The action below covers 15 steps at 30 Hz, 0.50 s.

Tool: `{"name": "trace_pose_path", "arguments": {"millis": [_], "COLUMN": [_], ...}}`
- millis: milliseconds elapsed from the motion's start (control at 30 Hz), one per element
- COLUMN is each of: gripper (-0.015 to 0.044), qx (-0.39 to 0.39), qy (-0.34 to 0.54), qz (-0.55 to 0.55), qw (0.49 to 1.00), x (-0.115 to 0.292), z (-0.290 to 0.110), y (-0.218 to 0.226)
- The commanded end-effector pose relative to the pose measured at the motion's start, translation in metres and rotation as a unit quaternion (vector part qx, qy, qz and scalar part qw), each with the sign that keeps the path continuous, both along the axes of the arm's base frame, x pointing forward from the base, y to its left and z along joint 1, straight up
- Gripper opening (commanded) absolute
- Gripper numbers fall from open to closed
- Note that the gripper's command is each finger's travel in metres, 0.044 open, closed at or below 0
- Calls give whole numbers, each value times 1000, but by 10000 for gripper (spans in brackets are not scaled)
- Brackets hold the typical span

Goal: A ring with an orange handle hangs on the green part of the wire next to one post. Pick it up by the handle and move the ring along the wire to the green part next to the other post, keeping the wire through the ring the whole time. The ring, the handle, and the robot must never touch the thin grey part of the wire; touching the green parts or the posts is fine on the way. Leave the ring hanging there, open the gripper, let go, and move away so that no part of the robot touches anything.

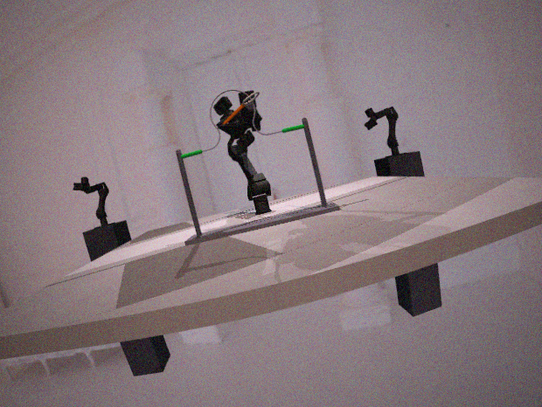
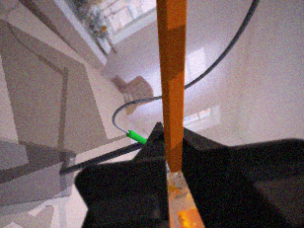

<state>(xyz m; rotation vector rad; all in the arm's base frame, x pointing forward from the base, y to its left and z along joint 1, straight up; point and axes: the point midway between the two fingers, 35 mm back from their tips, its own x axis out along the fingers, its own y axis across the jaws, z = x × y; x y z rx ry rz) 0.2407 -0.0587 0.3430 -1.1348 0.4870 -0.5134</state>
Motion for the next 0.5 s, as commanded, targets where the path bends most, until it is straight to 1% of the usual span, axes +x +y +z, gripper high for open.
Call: {"name": "trace_pose_path", "arguments": {"millis": [0,467], "gripper": [-150,-150], "qx": [-32,-133], "qy": [1,9], "qz": [-2,-2], "qw": [999,991], "x": [-2,-2], "z": [3,12], "y": [-2,-5]}}
